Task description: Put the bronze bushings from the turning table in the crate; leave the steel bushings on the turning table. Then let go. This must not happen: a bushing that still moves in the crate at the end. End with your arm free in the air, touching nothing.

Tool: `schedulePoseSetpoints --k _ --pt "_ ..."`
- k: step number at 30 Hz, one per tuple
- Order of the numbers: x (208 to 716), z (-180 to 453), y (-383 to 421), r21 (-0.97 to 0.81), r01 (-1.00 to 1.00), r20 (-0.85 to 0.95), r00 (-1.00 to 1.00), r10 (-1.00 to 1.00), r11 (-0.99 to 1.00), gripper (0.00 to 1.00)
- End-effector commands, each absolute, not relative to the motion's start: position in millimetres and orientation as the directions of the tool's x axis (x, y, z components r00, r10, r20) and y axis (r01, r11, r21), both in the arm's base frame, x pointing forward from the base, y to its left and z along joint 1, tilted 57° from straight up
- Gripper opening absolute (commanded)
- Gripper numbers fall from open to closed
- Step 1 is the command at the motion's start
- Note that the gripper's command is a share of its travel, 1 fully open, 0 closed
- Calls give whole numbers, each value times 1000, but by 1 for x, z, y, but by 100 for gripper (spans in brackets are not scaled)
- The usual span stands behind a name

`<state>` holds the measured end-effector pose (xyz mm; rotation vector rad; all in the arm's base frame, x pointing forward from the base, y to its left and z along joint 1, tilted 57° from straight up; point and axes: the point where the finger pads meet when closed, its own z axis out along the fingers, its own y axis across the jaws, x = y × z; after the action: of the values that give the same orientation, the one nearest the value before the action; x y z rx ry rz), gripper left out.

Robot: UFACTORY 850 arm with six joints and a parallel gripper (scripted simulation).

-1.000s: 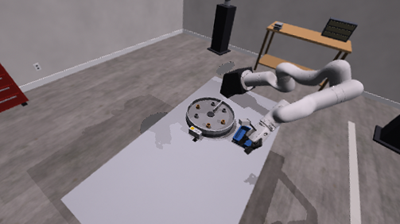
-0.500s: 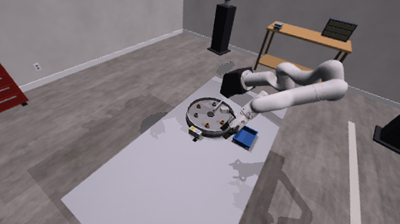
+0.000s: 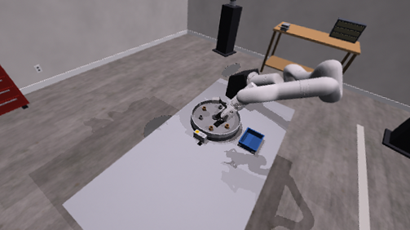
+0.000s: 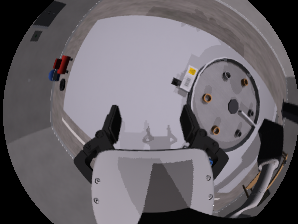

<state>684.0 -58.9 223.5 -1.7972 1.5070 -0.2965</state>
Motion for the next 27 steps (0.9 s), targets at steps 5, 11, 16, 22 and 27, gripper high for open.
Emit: schedulePoseSetpoints --k 5,11,16,22,27 --pt "649 161 -81 -603 -797 -330 282 -901 -29 100" --pt "613 114 -93 -547 -837 -380 282 -881 -32 100" --pt "586 84 -98 -508 -861 -418 280 -864 -33 100" --pt "543 43 -103 -450 -893 -484 272 -832 -30 100" --pt "504 13 -102 -402 -915 -544 262 -797 -26 100"
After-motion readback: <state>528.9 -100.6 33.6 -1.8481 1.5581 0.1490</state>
